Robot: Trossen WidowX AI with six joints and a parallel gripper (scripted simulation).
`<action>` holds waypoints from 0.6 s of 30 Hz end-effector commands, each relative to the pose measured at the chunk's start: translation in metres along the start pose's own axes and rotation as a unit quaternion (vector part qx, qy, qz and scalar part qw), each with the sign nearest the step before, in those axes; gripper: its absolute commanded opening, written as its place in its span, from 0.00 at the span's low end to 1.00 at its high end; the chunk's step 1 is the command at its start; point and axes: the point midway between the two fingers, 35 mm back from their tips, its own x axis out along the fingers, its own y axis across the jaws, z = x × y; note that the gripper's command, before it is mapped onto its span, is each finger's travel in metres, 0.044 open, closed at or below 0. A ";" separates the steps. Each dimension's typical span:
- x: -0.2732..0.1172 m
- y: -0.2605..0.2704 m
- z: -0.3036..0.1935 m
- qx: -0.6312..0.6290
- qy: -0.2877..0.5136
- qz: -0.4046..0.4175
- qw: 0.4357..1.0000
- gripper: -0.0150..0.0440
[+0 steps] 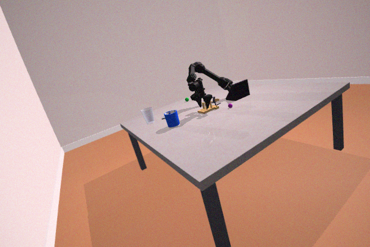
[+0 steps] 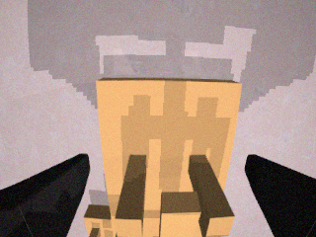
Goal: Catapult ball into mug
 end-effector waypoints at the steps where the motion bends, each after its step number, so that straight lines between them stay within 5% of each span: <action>1: -0.001 0.000 0.000 0.000 0.000 0.000 1.000 0.87; 9: -0.001 0.000 0.000 0.000 0.000 0.000 1.000 0.51; 15: -0.001 0.000 0.000 0.000 0.000 0.000 1.000 0.44; 18: -0.025 0.001 0.001 0.000 0.000 0.001 1.000 0.31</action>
